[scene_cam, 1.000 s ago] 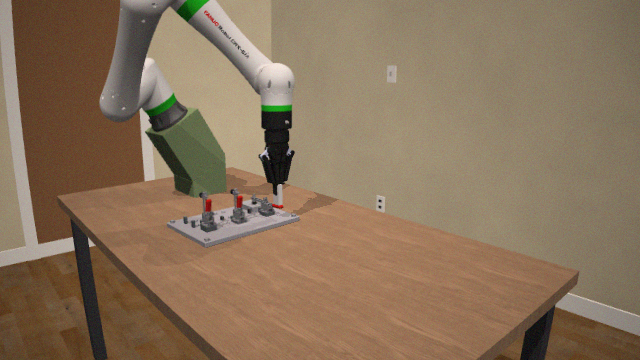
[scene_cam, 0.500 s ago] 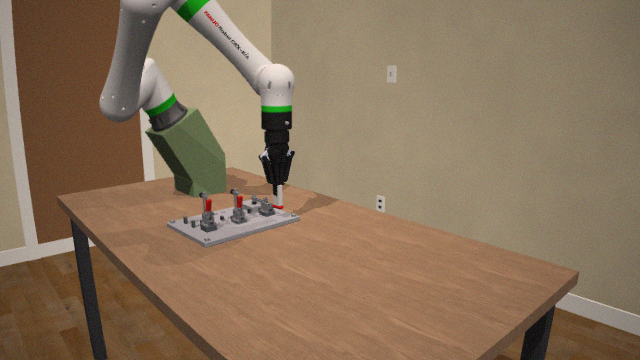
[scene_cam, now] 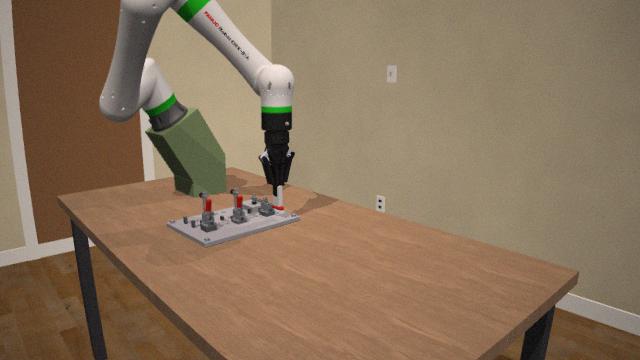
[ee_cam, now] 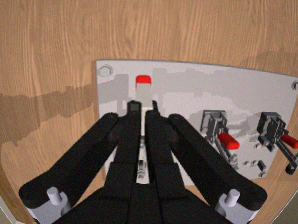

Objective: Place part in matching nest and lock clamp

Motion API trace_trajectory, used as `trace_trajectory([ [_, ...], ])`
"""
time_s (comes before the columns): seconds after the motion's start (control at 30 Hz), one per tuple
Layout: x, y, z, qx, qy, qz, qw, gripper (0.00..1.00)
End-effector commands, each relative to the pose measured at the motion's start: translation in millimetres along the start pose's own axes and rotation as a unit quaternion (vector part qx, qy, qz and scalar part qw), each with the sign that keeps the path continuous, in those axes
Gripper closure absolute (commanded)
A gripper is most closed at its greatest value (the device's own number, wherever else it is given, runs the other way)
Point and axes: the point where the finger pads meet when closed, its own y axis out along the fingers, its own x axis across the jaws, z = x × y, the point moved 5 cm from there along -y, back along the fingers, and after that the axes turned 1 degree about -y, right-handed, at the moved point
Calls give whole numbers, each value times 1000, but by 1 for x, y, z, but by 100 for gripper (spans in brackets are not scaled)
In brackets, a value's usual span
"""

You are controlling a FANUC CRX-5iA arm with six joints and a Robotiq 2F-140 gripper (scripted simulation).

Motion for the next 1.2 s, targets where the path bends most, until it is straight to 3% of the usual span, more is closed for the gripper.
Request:
trace_trajectory([
  [0.0,0,0,0,0,0,0,1000,100],
  [0.6,0,-4,0,0,0,0,1000,100],
  [1.17,0,-46,0,0,0,0,1000,100],
])
